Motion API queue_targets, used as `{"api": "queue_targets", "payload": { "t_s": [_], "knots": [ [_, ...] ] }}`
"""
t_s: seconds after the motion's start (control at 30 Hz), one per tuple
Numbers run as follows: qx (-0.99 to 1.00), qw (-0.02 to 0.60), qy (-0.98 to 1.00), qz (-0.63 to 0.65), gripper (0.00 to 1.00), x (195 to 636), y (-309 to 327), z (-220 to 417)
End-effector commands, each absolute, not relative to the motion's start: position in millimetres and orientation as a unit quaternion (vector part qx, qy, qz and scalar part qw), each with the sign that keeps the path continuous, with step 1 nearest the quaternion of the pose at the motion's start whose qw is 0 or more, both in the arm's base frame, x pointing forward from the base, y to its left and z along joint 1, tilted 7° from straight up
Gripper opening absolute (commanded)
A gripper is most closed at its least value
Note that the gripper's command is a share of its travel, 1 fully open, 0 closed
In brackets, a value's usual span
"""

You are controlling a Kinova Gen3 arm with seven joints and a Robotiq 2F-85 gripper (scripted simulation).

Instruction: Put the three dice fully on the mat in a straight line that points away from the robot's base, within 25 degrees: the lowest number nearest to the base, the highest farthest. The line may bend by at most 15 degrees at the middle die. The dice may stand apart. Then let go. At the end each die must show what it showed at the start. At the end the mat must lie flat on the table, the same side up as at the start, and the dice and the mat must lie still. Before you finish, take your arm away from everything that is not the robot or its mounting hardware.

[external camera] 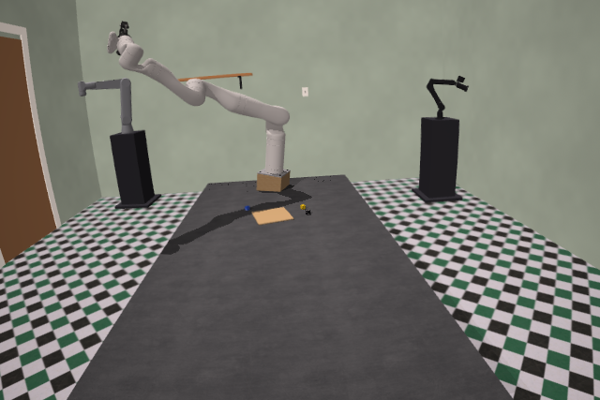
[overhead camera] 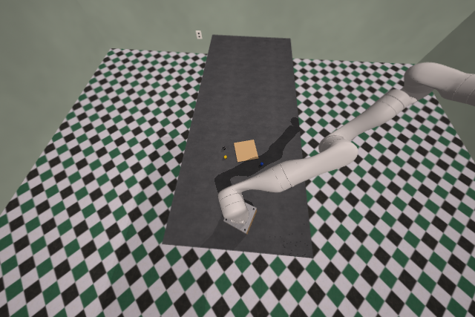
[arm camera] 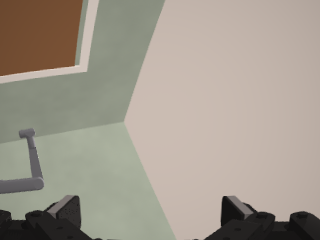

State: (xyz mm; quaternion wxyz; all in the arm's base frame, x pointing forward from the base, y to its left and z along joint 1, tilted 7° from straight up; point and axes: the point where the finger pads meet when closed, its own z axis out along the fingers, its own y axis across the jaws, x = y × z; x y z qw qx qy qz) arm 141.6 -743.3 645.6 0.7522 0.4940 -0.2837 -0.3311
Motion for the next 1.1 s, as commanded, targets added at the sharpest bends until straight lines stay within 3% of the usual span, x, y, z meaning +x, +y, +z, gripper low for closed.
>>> {"api": "queue_targets", "payload": {
  "t_s": [0.0, 0.7, 1.07],
  "knots": [
    [0.493, 0.753, -0.284, -0.331, 1.00, 141, -742, 647],
    [0.494, 0.753, -0.284, -0.329, 1.00, 143, -742, 648],
    [0.508, 0.760, -0.282, -0.292, 1.00, 181, -726, 651]
  ]
}}
